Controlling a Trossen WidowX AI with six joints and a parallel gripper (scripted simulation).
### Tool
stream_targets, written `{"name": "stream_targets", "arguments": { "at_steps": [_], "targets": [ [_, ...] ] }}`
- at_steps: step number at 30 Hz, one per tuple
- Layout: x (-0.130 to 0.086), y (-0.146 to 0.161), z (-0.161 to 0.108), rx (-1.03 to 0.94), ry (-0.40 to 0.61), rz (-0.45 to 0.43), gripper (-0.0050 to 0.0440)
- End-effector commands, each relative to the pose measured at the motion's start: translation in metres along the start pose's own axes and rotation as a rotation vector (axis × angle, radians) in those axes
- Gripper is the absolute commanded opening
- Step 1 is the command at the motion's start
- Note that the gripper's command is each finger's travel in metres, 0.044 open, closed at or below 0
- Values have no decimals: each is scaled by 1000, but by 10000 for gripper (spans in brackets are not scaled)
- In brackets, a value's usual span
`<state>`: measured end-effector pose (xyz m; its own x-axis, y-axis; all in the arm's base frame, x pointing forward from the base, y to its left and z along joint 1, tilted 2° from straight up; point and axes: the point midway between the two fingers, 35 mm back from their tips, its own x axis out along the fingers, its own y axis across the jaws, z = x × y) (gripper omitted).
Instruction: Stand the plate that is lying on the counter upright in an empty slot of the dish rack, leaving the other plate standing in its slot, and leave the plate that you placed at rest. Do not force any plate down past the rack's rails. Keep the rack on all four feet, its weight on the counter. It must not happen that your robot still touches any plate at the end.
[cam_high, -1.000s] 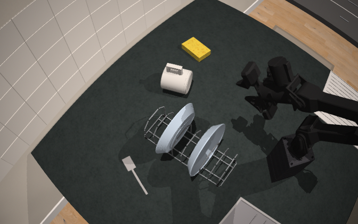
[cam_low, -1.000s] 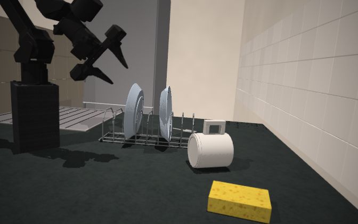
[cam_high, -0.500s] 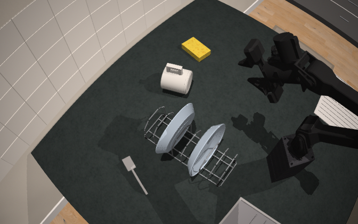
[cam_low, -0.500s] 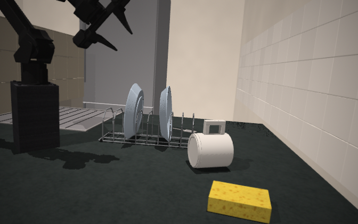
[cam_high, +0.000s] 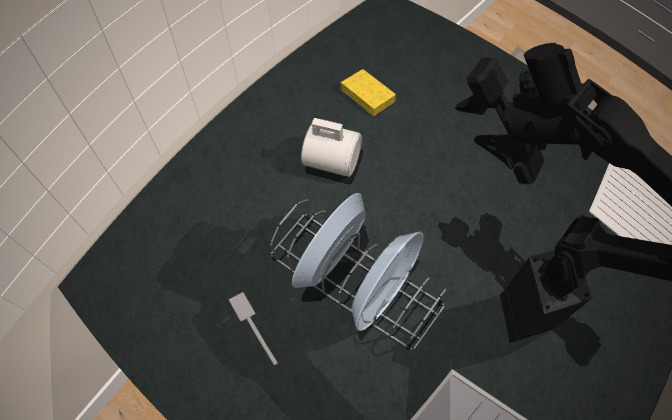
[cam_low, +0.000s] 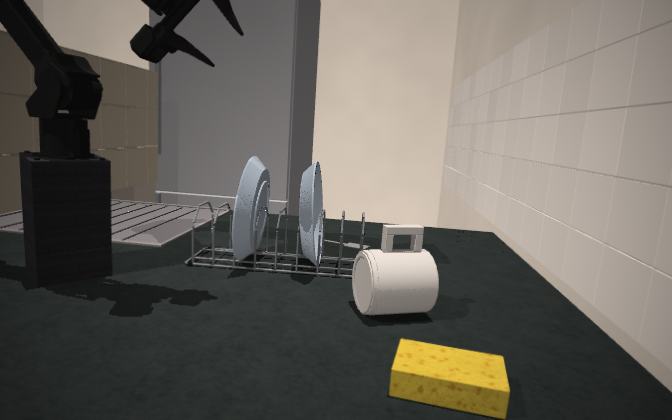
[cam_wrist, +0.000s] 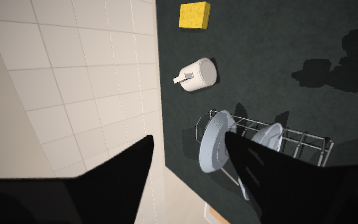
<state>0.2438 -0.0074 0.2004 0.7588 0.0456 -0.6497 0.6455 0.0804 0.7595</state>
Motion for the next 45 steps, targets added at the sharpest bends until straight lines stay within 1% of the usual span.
{"name": "stream_targets", "arguments": {
  "at_steps": [1,2,8,9,45],
  "targets": [
    [1,-1,0,0,0,2,285],
    [1,-1,0,0,0,2,285],
    [0,1,0,0,0,3,429],
    [0,1,0,0,0,3,440],
    [0,1,0,0,0,3,440]
  ]
}}
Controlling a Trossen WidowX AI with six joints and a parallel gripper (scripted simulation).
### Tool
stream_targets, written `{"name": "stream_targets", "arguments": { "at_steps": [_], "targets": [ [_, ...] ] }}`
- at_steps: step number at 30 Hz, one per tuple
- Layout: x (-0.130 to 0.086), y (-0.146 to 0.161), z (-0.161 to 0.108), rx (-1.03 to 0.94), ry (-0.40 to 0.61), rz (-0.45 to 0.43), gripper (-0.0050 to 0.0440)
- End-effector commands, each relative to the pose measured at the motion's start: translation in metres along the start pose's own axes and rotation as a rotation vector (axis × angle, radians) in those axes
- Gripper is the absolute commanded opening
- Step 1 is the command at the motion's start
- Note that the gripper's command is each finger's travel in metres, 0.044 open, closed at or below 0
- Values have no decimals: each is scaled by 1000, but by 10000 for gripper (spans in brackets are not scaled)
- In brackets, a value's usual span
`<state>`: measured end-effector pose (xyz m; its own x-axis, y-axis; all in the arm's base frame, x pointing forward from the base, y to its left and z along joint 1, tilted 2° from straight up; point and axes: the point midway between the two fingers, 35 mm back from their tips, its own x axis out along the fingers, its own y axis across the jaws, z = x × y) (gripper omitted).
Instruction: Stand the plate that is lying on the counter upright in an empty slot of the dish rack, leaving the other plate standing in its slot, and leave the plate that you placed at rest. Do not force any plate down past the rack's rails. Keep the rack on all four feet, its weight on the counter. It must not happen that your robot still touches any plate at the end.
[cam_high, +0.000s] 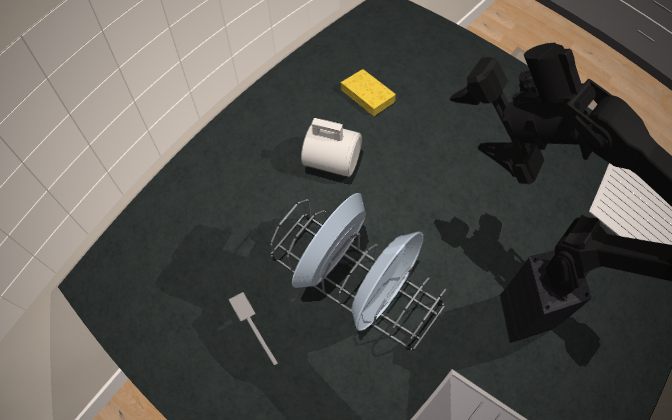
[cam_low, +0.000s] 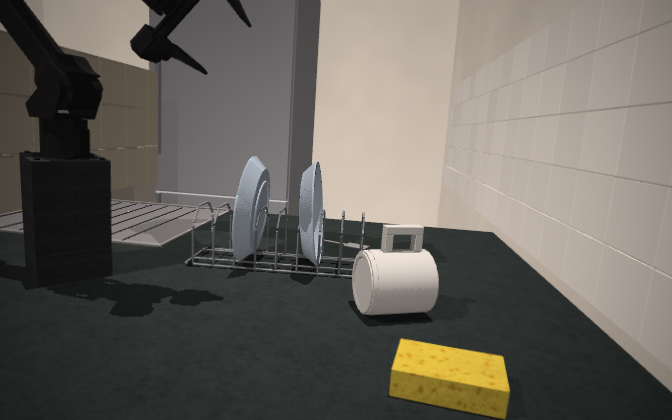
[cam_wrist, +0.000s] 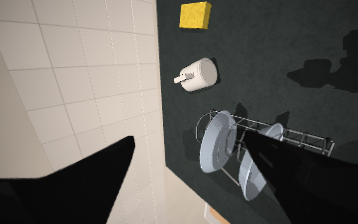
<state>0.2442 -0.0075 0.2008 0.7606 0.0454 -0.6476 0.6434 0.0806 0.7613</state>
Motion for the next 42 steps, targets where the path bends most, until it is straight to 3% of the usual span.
{"name": "stream_targets", "arguments": {
  "at_steps": [1,42],
  "targets": [
    [0,0,0,0,0,0,440],
    [0,0,0,0,0,0,440]
  ]
}}
